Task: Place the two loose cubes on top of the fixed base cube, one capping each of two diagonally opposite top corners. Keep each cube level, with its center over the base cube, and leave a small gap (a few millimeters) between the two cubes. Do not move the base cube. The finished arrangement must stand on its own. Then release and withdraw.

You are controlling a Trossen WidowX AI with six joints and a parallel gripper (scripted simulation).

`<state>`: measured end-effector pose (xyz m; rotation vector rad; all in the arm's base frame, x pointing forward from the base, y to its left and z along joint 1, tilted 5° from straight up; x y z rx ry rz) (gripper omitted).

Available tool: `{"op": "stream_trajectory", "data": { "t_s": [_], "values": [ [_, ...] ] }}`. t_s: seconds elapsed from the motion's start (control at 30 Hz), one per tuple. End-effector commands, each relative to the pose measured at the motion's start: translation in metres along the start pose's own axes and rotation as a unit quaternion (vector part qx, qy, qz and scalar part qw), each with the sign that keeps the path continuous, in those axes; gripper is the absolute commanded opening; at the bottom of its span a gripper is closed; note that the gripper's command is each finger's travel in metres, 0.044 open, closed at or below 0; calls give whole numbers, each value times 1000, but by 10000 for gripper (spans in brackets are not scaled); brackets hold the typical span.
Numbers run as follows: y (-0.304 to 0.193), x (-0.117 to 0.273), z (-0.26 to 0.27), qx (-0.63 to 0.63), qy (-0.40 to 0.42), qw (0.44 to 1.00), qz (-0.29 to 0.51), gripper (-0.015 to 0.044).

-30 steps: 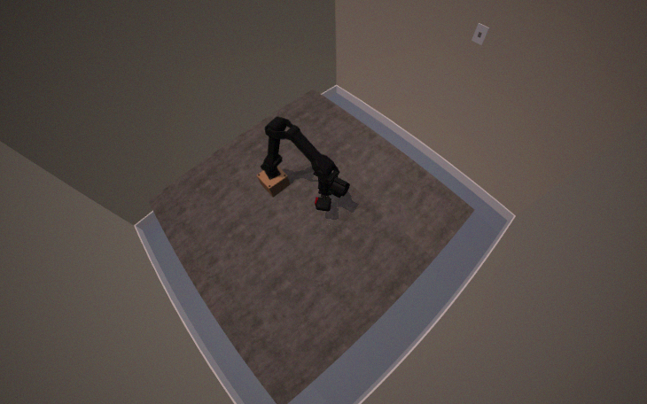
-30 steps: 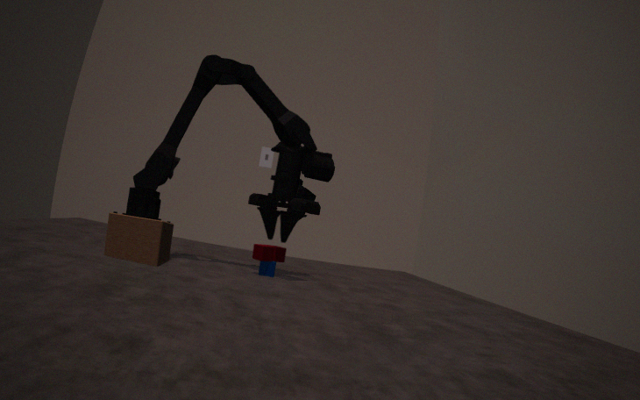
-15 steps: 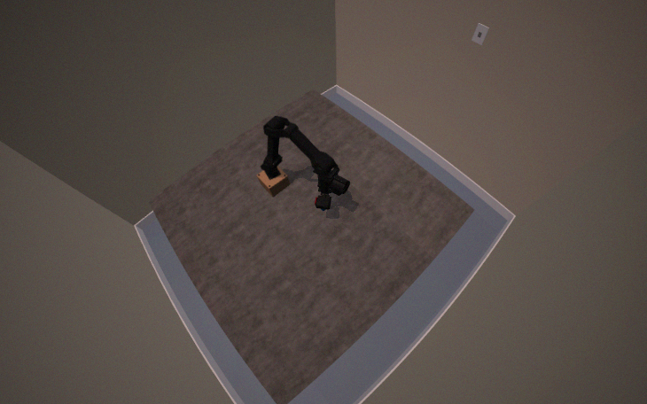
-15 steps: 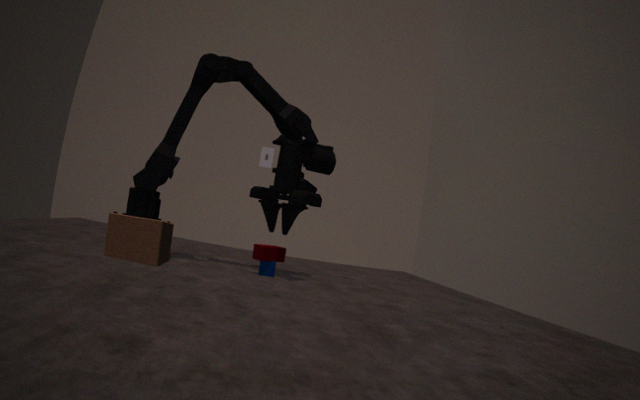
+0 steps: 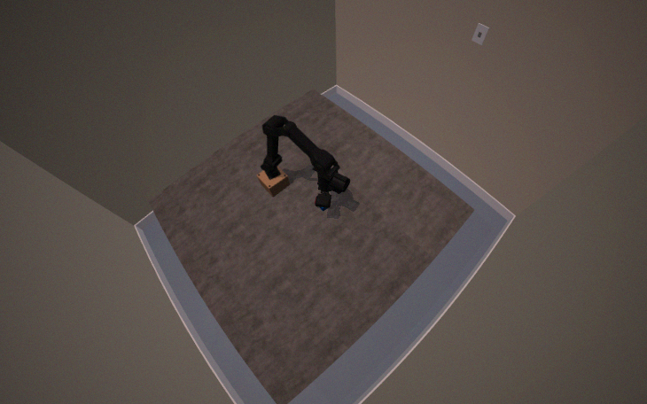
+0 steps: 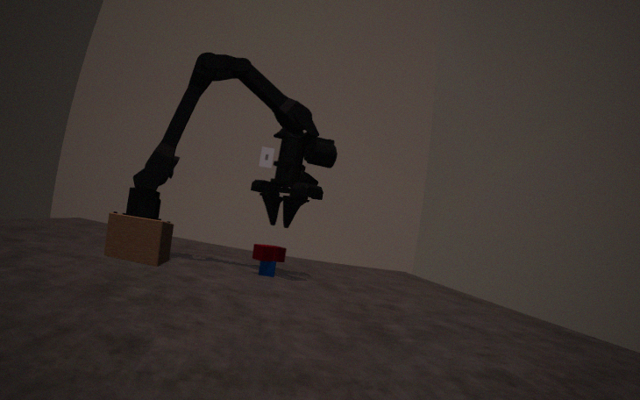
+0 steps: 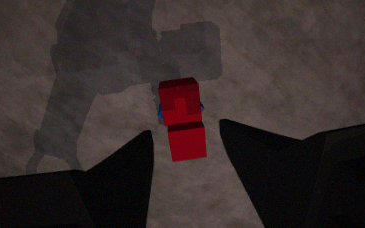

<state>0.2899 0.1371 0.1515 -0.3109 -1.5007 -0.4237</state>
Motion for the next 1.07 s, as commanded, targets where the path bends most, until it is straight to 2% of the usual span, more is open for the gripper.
{"op": "stream_trajectory", "data": {
  "t_s": [0.0, 0.2, 0.23, 0.5, 0.8, 1.03],
  "values": [
    [0, 3, 0, 2, -1, 1000, -1, 231],
    [0, 9, 0, 0, 0, 1000, 0, 389],
    [0, 10, 0, 0, 0, 1000, 0, 400],
    [4, 9, 8, -6, 3, 1000, 0, 400],
    [43, 11, 101, -6, 7, 1000, -1, 400],
    [45, 12, 112, -1, 6, 1000, -1, 400]
  ]
}}
Point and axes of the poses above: the point midway between the two fingers, 35 mm back from their tips, its own x axis back along the fingers, its own z axis across the jaws, y = z × x, the point moved 8 cm from there along x, back along the fingers, and after that the axes turned 14 degrees about x, right-handed, at the moved point
